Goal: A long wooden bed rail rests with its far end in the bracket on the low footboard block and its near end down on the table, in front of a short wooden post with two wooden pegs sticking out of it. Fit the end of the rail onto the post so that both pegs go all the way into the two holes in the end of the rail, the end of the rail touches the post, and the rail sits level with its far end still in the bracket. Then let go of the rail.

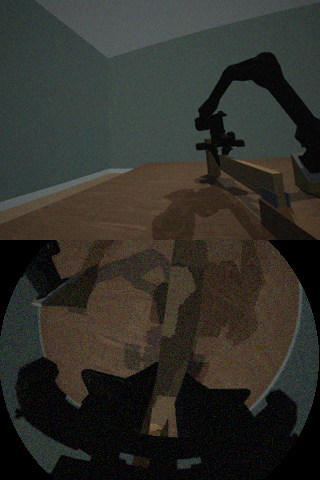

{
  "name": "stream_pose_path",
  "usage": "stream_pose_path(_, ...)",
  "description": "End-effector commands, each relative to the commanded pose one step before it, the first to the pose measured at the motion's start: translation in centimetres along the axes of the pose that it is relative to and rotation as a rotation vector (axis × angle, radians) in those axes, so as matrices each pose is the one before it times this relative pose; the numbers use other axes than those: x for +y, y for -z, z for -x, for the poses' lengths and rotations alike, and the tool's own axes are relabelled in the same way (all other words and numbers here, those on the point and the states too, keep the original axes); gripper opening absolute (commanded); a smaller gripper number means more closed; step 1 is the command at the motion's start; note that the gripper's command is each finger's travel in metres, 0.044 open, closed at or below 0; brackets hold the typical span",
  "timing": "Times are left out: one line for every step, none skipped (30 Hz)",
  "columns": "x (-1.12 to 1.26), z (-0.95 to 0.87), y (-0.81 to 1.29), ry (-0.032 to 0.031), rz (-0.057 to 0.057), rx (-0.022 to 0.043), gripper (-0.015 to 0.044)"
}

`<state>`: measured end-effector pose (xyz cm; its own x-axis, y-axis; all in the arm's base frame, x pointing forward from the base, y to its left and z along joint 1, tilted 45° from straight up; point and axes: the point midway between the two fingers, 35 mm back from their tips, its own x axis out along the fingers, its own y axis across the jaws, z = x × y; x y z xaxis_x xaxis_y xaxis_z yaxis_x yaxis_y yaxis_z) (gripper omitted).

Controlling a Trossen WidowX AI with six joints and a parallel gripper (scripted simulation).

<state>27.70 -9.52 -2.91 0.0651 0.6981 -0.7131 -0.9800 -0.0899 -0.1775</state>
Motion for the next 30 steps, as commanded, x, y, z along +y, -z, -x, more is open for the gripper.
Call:
stream_pose_path(-0.061,0.300,0.398,0.00759,0.0018,0.01022,0.0000)
stream_pose_path(0.000,0.003,0.002,0.00000,0.0000,0.00000,0.0000)
stream_pose_path(0.000,0.000,0.000,0.00000,0.0000,0.00000,0.0000)
stream_pose_path(0.060,-0.298,-0.400,-0.00799,-0.0018,-0.01083,0.0026)
stream_pose_path(0.000,0.000,0.000,0.00000,0.0000,0.00000,0.0053)
stream_pose_path(0.000,0.000,0.000,0.00000,0.0000,0.00000,0.0079)
stream_pose_path(0.000,0.000,0.000,0.00000,0.0000,0.00000,0.0105)
stream_pose_path(0.000,0.000,0.000,0.00000,0.0000,0.00000,0.0131)
stream_pose_path(0.000,0.000,0.000,0.00000,0.0000,0.00000,0.0157)
stream_pose_path(0.000,0.000,0.000,0.00000,0.0000,0.00000,0.0184)
stream_pose_path(0.000,0.000,0.000,0.00000,0.0000,0.00000,0.0210)
stream_pose_path(0.000,0.000,0.000,0.00000,0.0000,0.00000,0.0236)
stream_pose_path(0.000,0.000,0.000,0.00000,0.0000,0.00000,0.0263)
stream_pose_path(0.000,0.000,0.000,0.00000,0.0000,0.00000,0.0289)
stream_pose_path(0.000,0.000,0.000,0.00000,0.0000,0.00000,0.0315)
stream_pose_path(0.000,0.000,0.000,0.00000,0.0000,0.00000,0.0341)
stream_pose_path(0.000,0.000,0.000,0.00000,0.0000,0.00000,0.0367)
stream_pose_path(0.000,0.000,0.000,0.00000,0.0000,0.00000,0.0394)
stream_pose_path(0.000,0.000,0.000,0.00000,0.0000,0.00000,0.0420)
stream_pose_path(0.000,0.000,0.000,0.00000,0.0000,0.00000,0.0440)
stream_pose_path(0.000,0.000,0.000,0.00000,0.0000,0.00000,0.0440)
stream_pose_path(0.000,0.000,0.000,0.00000,0.0000,0.00000,0.0440)
stream_pose_path(0.000,0.000,0.000,0.00000,0.0000,0.00000,0.0440)
stream_pose_path(0.000,0.000,0.000,0.00000,0.0000,0.00000,0.0440)
stream_pose_path(0.000,0.000,0.000,0.00000,0.0000,0.00000,0.0440)
stream_pose_path(-0.007,0.173,-0.164,0.00040,0.0000,0.00053,0.0440)
stream_pose_path(-0.013,0.512,-0.495,0.00119,0.0001,0.00160,0.0440)
stream_pose_path(0.003,0.836,-0.838,0.00196,0.0002,0.00265,0.0440)
stream_pose_path(0.033,0.814,-0.853,0.00193,0.0001,0.00263,0.0440)
stream_pose_path(0.034,0.477,-0.519,0.00115,0.0001,0.00157,0.0440)
